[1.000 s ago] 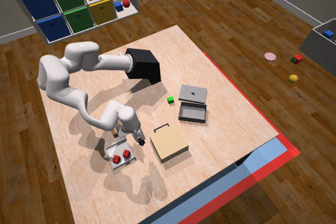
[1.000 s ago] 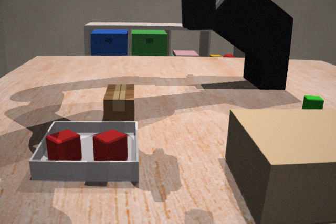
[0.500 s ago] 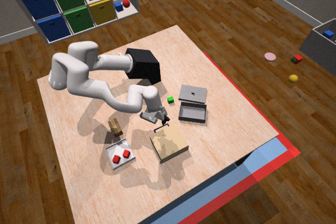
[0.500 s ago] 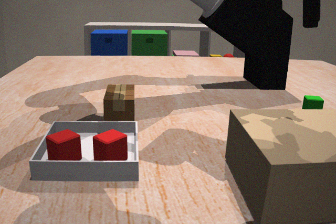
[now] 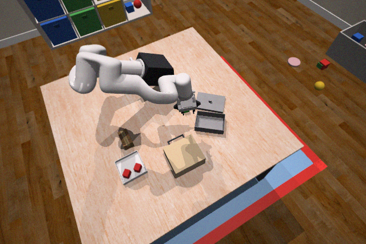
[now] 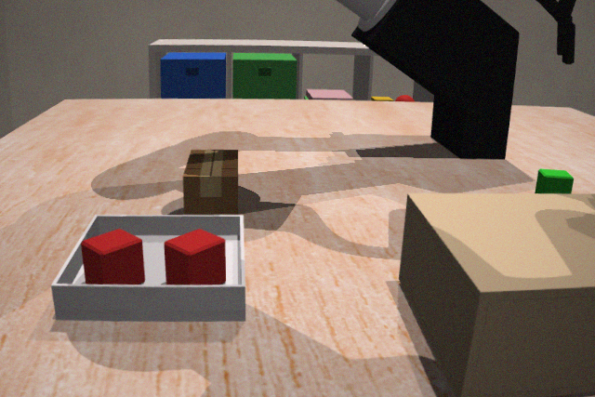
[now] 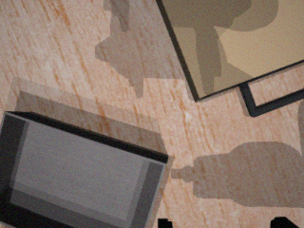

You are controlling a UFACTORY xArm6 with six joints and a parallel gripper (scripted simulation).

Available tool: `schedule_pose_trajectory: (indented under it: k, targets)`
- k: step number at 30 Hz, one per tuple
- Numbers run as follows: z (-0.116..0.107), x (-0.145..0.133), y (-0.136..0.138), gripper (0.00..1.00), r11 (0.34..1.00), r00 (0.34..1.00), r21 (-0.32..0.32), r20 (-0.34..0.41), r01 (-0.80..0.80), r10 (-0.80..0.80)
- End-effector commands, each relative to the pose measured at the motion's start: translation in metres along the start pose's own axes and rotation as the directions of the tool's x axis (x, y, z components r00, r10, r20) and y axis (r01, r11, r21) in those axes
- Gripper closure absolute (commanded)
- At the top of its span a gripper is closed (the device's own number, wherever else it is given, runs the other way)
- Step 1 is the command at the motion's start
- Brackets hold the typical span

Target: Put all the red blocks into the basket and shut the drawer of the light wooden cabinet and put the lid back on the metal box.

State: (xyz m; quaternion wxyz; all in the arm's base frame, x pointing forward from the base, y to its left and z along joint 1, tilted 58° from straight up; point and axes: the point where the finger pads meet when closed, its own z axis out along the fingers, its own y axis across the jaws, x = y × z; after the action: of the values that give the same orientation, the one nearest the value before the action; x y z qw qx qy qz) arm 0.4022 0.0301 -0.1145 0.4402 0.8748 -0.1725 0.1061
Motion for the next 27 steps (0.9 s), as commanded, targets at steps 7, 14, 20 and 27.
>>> schedule_pose_trajectory:
  k: [7, 14, 20, 27]
  targets:
    - [0.015, -0.091, -0.083, 0.41, 0.873, 0.873, -0.01, 0.016, 0.487, -0.487]
    - [0.024, -0.139, -0.127, 0.41, 0.706, 0.706, -0.009, 0.021, 0.708, -0.707]
    - [0.031, -0.172, -0.165, 0.41, 0.54, 0.54, -0.01, 0.031, 0.841, -0.841]
    - [0.031, -0.173, -0.166, 0.41, 0.333, 0.333, -0.017, 0.077, 0.943, -0.94]
